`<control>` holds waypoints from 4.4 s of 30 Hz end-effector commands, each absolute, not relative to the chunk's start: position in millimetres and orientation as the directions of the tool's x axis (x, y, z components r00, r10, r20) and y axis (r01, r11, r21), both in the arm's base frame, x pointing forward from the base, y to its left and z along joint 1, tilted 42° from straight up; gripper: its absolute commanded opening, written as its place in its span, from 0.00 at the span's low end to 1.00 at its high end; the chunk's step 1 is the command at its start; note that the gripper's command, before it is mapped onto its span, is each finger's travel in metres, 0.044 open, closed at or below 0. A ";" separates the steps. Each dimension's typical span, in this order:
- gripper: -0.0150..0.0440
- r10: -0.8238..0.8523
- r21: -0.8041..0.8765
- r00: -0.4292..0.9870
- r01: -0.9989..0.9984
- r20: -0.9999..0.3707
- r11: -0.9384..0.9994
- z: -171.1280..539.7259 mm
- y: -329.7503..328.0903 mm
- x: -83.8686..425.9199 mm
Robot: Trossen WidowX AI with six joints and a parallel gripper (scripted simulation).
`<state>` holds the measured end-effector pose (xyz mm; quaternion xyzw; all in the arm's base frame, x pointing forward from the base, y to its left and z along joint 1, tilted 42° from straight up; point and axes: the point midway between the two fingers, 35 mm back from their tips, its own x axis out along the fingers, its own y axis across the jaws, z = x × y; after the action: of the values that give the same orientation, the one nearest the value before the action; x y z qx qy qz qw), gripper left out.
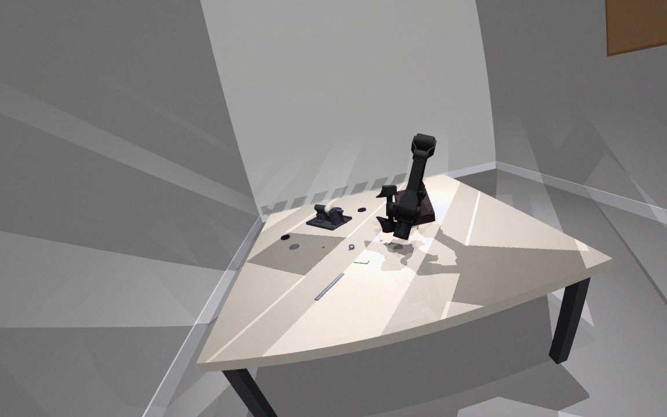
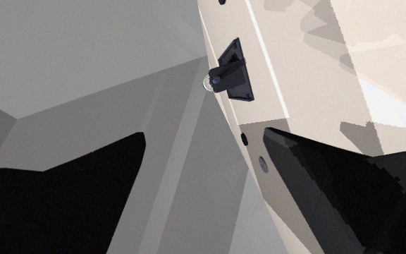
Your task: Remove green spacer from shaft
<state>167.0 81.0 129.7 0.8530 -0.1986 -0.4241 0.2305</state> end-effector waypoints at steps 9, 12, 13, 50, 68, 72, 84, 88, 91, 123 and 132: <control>1.00 -0.561 0.295 0.090 -0.776 -0.823 -0.557 93.6 79.9 199.4; 1.00 -0.497 0.240 -0.081 -0.934 -0.864 -0.265 75.9 73.6 216.8; 1.00 -0.469 0.229 -0.134 -0.961 -0.873 -0.152 69.4 70.1 222.8; 1.00 0.654 0.466 -0.022 0.684 -0.756 0.562 -46.2 -101.2 366.3; 1.00 0.654 0.466 -0.022 0.684 -0.756 0.562 -46.2 -101.2 366.3; 1.00 0.654 0.466 -0.022 0.684 -0.756 0.562 -46.2 -101.2 366.3; 1.00 0.643 0.641 -0.016 -0.092 -0.766 0.762 -43.9 -102.1 368.1; 1.00 0.640 0.572 -0.014 -0.466 -0.768 0.676 -43.8 -103.7 367.5; 1.00 0.638 0.461 -0.013 -0.702 -0.770 0.542 -43.8 -104.8 367.0; 1.00 0.654 -0.466 -0.022 -0.684 -0.756 -0.562 -46.3 -101.2 366.2; 1.00 0.654 -0.466 -0.022 -0.684 -0.756 -0.562 -46.3 -101.2 366.2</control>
<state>365.9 -102.1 -46.7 0.5181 -0.0206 -0.7150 -0.4689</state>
